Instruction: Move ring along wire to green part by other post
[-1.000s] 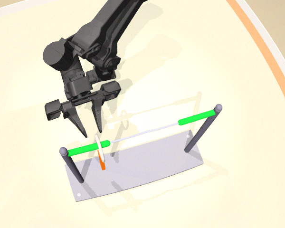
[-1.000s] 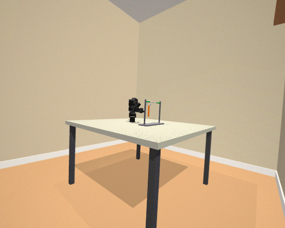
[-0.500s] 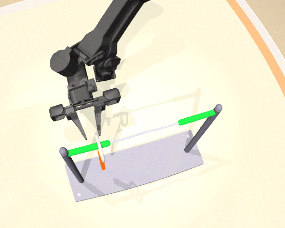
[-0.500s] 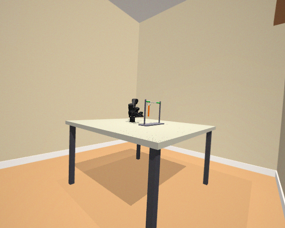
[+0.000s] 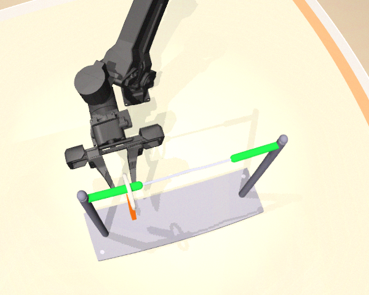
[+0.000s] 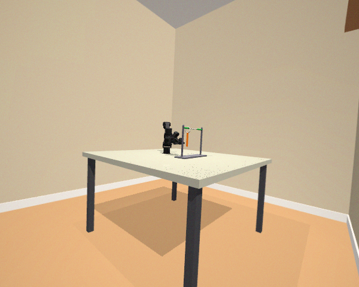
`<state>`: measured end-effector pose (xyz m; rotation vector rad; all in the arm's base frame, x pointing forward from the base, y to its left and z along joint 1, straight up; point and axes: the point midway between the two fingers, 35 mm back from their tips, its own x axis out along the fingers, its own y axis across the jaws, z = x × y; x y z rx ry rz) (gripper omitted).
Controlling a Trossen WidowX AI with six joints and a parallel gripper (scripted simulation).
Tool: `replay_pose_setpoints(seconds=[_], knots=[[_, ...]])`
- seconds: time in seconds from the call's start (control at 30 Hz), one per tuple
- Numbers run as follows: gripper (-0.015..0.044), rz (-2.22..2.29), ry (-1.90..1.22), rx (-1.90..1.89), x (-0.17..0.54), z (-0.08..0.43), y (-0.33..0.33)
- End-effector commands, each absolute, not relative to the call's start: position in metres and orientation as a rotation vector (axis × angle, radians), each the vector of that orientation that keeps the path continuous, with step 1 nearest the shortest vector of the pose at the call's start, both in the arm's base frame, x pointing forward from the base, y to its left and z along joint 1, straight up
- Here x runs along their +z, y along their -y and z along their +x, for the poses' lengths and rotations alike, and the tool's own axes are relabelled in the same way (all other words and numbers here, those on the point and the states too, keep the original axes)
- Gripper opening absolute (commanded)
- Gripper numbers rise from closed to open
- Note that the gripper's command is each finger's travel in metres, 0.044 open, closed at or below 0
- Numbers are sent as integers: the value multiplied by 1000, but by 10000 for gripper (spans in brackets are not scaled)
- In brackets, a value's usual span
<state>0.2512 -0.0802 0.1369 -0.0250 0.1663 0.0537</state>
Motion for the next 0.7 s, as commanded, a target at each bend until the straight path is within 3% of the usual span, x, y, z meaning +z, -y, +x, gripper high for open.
replay_pose_setpoints(seconds=[0.0, 0.67], knots=[[160, -15, -162, 47, 139, 257, 80], [160, -15, -162, 47, 139, 283, 82]])
